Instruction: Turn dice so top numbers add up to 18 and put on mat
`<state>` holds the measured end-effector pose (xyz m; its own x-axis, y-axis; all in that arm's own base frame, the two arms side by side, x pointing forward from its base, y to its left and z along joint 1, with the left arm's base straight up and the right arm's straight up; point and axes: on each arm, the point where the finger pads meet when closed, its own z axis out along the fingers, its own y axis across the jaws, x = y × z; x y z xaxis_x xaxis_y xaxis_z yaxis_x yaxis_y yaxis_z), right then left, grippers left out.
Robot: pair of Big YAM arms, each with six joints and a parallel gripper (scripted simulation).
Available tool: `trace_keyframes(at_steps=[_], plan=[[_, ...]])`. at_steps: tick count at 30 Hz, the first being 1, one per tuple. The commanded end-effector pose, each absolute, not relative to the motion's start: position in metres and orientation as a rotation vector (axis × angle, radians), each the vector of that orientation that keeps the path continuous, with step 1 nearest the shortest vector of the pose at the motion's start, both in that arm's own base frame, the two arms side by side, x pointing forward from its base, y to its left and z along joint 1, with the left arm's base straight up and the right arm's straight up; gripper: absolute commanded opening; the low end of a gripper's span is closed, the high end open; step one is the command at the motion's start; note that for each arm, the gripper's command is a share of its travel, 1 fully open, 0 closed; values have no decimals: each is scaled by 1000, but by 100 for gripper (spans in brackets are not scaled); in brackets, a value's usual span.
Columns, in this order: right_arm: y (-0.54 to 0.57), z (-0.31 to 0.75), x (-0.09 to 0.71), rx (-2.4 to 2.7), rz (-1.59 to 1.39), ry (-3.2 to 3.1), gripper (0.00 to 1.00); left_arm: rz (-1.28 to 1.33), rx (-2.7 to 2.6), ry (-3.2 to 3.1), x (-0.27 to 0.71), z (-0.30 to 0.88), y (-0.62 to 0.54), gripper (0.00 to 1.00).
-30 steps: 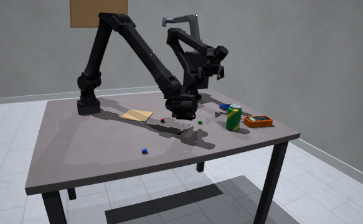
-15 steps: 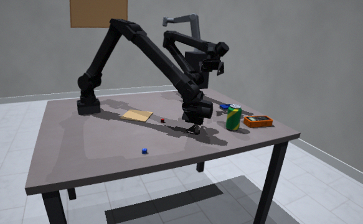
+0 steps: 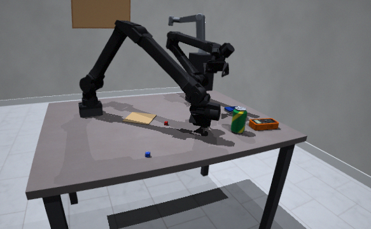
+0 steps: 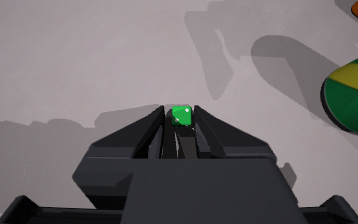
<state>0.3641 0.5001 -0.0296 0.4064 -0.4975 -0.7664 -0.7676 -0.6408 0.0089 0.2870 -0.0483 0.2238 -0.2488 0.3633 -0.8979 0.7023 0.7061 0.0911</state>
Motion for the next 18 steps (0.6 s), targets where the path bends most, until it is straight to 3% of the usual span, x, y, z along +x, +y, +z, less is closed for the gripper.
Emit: trace_keyframes(at_steps=[1, 10, 11, 18], plan=[[507, -18, 375, -2306, 1057, 1075, 20, -336, 858, 1794, 300, 265, -43, 100], [506, -19, 373, -2309, 1064, 1082, 5, -338, 855, 1796, 300, 265, -43, 100], [506, -20, 373, -2309, 1065, 1083, 9, -338, 855, 1796, 300, 265, -43, 100], [512, 35, 380, -2298, 1036, 1052, 9, -384, 836, 1843, 292, 238, -46, 100]])
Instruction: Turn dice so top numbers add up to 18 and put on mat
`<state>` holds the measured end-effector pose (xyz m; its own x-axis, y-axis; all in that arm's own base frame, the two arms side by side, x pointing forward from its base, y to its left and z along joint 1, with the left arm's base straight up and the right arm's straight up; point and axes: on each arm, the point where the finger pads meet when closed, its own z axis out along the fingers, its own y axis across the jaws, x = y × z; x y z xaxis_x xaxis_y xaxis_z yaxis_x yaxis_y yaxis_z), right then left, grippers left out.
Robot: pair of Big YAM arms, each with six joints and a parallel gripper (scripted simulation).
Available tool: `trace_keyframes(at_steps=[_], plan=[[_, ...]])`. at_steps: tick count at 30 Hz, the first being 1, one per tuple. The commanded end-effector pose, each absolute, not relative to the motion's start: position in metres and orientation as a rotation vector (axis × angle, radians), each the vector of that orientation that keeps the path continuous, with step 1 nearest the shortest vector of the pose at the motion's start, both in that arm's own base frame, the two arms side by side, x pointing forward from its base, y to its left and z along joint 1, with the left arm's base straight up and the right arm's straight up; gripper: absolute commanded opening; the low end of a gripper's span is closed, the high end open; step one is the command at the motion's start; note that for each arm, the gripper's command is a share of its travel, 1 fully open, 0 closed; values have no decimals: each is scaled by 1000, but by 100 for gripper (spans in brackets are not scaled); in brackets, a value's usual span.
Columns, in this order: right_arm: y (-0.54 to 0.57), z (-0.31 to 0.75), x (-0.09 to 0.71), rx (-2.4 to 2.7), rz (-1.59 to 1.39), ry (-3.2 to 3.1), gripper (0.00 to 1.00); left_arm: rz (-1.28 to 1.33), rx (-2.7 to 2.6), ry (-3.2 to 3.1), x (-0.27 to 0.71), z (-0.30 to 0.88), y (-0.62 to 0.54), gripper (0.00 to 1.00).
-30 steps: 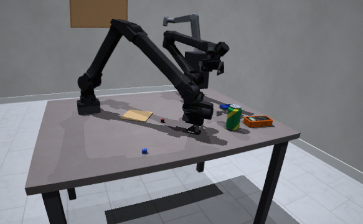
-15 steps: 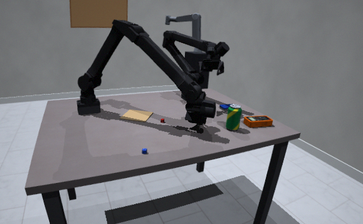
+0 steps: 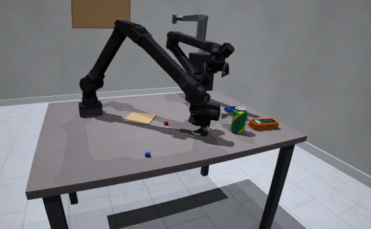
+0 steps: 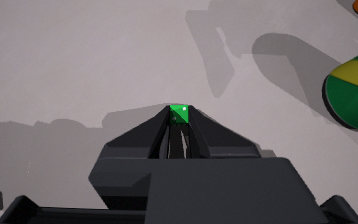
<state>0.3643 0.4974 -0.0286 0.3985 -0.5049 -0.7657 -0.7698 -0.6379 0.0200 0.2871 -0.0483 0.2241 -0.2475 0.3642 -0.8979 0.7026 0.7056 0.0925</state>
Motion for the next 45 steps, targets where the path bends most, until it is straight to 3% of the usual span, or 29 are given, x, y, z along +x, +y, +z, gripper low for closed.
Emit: trace_keyframes(at_steps=[1, 11, 21, 45], plan=[[512, 42, 380, -2297, 1036, 1052, 9, -387, 834, 1847, 291, 237, -47, 100], [479, 59, 335, -2328, 1049, 1080, 9, -390, 885, 1805, 288, 248, -55, 100], [456, 59, 305, -2463, 843, 1108, 9, -400, 907, 1788, 288, 255, -58, 100], [386, 44, 230, -2823, 107, 1173, 9, -389, 894, 1790, 290, 255, -55, 100]])
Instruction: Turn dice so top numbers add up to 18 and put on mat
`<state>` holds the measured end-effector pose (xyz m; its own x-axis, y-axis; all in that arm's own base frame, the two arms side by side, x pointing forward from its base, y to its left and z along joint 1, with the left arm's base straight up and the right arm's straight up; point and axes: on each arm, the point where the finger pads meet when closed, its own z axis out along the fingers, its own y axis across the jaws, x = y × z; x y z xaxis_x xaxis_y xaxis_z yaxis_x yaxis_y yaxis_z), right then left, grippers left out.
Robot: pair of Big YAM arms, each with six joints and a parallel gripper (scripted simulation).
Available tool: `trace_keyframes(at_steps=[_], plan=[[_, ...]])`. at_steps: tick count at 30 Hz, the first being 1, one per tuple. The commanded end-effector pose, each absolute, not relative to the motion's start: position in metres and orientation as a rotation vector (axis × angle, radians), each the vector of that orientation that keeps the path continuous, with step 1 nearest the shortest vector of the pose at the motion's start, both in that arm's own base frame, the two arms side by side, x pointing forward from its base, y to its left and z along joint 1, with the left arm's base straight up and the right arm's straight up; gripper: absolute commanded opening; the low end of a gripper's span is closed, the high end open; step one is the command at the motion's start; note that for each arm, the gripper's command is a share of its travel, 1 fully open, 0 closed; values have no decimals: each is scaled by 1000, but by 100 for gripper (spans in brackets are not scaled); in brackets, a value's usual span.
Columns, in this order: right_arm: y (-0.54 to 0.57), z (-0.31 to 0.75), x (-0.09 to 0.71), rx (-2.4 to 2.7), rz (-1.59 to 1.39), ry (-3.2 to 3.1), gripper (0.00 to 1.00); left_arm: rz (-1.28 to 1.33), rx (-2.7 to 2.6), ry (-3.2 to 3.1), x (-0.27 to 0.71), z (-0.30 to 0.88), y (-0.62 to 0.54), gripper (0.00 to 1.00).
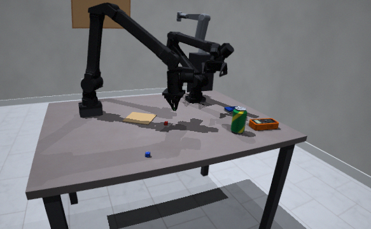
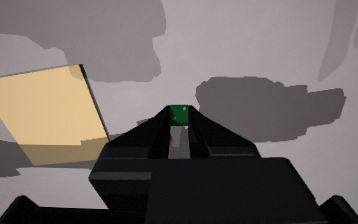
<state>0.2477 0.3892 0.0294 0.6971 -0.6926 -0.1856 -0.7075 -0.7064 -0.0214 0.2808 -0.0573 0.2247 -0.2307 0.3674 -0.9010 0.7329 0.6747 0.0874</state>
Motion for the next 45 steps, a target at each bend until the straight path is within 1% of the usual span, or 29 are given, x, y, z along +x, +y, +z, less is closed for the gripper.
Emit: trace_keyframes(at_steps=[1, 8, 10, 25, 27, 32, 35, 45], plan=[[383, 43, 227, -2834, 69, 1174, 9, -389, 894, 1790, 290, 255, -55, 100], [361, 38, 204, -2905, -201, 1175, 9, -389, 894, 1790, 290, 255, -55, 100], [361, 38, 204, -2905, -201, 1175, 9, -389, 894, 1790, 290, 255, -55, 100], [310, 18, 155, -3002, -858, 1136, 9, -404, 909, 1783, 288, 255, -59, 100], [310, 18, 155, -3002, -858, 1136, 9, -404, 909, 1783, 288, 255, -59, 100], [301, 15, 144, -2998, -1037, 1087, 9, -404, 909, 1783, 288, 255, -59, 100], [295, 8, 140, -3009, -1095, 1047, 9, -404, 909, 1783, 288, 255, -59, 100], [298, -11, 144, -3011, -1098, 1026, 9, -404, 909, 1783, 288, 255, -59, 100]])
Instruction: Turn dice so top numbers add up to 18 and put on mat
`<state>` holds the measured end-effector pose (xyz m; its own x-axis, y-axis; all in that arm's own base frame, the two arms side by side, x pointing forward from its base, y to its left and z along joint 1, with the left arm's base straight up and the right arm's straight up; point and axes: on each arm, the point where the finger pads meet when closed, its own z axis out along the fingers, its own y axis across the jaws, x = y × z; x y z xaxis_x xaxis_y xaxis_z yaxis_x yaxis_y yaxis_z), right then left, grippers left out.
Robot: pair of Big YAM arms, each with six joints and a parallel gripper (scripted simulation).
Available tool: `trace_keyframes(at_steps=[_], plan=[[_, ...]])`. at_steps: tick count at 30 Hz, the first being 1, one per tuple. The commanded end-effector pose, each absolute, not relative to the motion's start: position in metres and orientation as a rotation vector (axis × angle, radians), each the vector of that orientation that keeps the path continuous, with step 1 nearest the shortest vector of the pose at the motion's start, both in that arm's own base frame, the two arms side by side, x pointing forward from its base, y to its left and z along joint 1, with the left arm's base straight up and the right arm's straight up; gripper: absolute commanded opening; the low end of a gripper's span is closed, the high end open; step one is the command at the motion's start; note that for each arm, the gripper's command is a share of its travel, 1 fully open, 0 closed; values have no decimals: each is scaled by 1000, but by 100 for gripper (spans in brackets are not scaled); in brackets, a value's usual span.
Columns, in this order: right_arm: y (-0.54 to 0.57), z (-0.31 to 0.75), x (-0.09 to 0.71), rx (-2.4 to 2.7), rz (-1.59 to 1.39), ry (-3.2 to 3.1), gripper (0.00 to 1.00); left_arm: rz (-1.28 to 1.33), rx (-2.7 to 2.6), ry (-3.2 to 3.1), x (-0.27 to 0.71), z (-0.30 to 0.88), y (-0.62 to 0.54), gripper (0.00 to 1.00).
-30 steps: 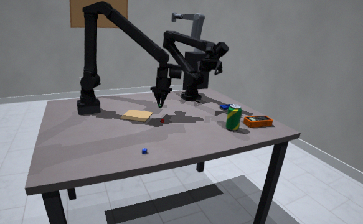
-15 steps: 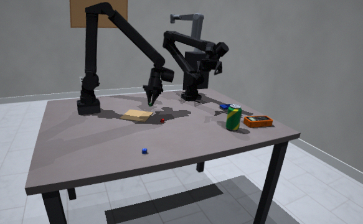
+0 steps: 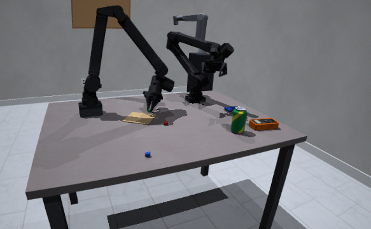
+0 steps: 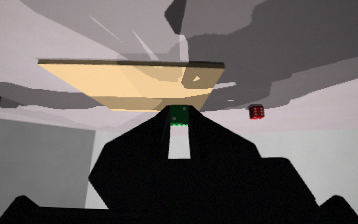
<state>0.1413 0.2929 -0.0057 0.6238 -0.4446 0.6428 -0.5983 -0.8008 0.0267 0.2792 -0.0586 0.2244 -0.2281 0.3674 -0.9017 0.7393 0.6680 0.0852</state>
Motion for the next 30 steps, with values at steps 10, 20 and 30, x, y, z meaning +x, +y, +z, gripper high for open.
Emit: trace_keyframes(at_steps=[10, 20, 30], plan=[[296, -23, 149, 2604, 950, -903, 9, -404, 909, 1783, 288, 255, -59, 100], [303, -22, 149, 2623, 948, -922, 9, -404, 909, 1783, 288, 255, -59, 100], [302, -22, 146, 2624, 950, -903, 40, -414, 919, 1781, 286, 254, -61, 100]])
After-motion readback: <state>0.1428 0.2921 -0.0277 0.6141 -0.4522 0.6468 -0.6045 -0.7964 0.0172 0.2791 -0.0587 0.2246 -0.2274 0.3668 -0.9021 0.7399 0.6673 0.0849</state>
